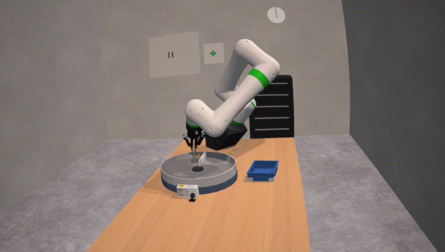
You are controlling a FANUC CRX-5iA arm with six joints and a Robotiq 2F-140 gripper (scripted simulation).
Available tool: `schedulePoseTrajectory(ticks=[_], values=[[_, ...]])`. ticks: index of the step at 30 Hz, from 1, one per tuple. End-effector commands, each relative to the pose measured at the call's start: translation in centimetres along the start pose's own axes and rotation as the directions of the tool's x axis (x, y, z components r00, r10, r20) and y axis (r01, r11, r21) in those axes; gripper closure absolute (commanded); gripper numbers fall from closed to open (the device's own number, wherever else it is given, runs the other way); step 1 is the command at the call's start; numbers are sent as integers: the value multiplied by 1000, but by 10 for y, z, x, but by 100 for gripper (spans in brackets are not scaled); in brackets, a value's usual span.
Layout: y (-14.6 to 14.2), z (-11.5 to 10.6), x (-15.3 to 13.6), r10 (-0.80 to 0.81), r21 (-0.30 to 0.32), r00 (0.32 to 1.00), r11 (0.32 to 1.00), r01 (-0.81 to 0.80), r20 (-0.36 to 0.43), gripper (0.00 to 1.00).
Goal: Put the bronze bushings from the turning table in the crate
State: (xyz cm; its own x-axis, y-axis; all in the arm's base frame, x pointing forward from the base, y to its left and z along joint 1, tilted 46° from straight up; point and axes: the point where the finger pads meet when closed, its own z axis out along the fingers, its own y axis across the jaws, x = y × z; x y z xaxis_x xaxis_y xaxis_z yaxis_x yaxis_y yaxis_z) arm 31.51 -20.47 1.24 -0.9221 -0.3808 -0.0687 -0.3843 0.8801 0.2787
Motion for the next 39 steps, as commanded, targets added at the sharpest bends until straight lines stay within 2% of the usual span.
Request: schedulePoseTrajectory(ticks=[1,39], values=[[0,4,-3,0,0,1000,1000,0,0,94],[0,7,-6,0,0,1000,1000,0,0,94]])
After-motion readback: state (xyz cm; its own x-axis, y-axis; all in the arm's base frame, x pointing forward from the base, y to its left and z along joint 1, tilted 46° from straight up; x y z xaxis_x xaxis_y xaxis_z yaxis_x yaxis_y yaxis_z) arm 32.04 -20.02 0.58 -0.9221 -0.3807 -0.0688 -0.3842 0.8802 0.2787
